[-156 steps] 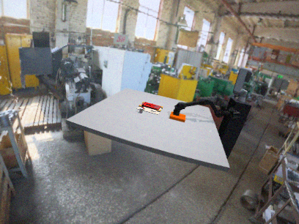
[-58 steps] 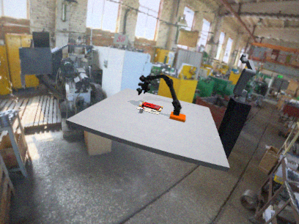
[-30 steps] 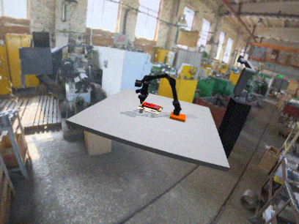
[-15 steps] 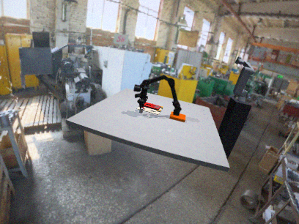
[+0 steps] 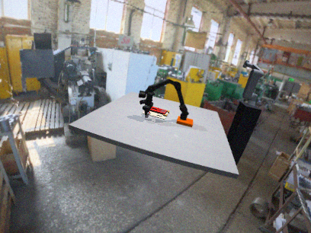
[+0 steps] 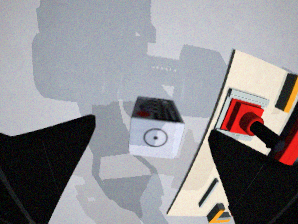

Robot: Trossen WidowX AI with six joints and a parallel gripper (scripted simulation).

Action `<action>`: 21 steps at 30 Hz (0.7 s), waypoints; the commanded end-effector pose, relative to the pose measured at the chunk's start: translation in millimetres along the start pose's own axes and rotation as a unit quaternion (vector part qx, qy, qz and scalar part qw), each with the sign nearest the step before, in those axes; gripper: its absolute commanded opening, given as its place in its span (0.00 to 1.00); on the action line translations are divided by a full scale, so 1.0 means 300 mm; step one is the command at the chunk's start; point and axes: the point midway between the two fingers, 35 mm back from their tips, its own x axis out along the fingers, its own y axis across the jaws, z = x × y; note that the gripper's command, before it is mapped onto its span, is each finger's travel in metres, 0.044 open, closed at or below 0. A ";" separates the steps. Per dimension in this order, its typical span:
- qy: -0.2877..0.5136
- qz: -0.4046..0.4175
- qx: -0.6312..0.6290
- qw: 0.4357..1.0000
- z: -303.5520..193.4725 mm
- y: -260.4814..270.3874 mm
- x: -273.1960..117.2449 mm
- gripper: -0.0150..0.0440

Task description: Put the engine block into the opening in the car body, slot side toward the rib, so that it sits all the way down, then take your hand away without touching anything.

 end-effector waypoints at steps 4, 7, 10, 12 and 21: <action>0.002 0.000 -0.003 1.000 -0.005 -0.002 0.038 1.00; 0.002 0.000 -0.003 1.000 -0.006 -0.002 0.054 1.00; 0.002 0.000 -0.003 1.000 -0.007 -0.002 0.070 1.00; 0.002 0.000 -0.003 1.000 -0.007 -0.003 0.080 1.00; 0.002 0.000 -0.003 1.000 -0.008 -0.003 0.084 0.69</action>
